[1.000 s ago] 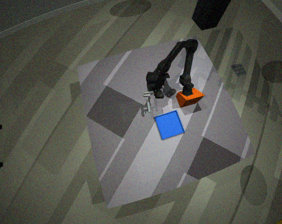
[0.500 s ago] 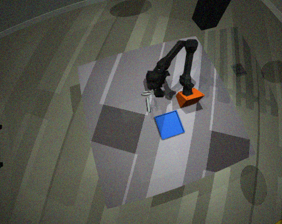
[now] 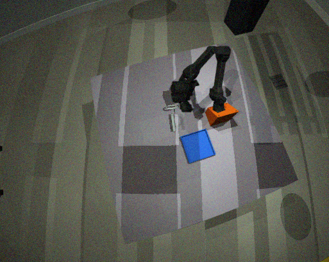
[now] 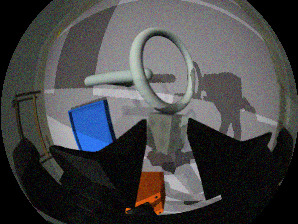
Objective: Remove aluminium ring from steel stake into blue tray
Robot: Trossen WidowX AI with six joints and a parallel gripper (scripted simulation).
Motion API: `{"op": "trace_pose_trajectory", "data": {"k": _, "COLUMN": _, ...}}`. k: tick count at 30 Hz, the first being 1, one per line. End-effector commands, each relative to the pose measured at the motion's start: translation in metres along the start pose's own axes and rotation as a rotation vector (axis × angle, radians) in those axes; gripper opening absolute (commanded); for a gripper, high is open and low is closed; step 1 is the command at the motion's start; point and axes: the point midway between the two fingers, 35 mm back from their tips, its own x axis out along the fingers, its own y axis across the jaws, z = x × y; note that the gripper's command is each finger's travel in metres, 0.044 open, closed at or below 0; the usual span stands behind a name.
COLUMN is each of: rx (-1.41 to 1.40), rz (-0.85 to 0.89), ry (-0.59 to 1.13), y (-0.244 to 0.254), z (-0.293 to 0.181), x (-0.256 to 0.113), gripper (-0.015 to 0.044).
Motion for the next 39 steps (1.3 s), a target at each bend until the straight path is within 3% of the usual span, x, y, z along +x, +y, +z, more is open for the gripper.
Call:
{"op": "trace_pose_trajectory", "data": {"k": 1, "rx": 0.009, "rz": -0.001, "ry": -0.014, "y": 0.0, "z": 0.005, "x": -0.009, "gripper": 0.0}}
{"op": "trace_pose_trajectory", "data": {"k": 39, "rx": 0.011, "rz": -0.001, "ry": -0.017, "y": -0.002, "z": 0.06, "x": -0.004, "gripper": 0.0}}
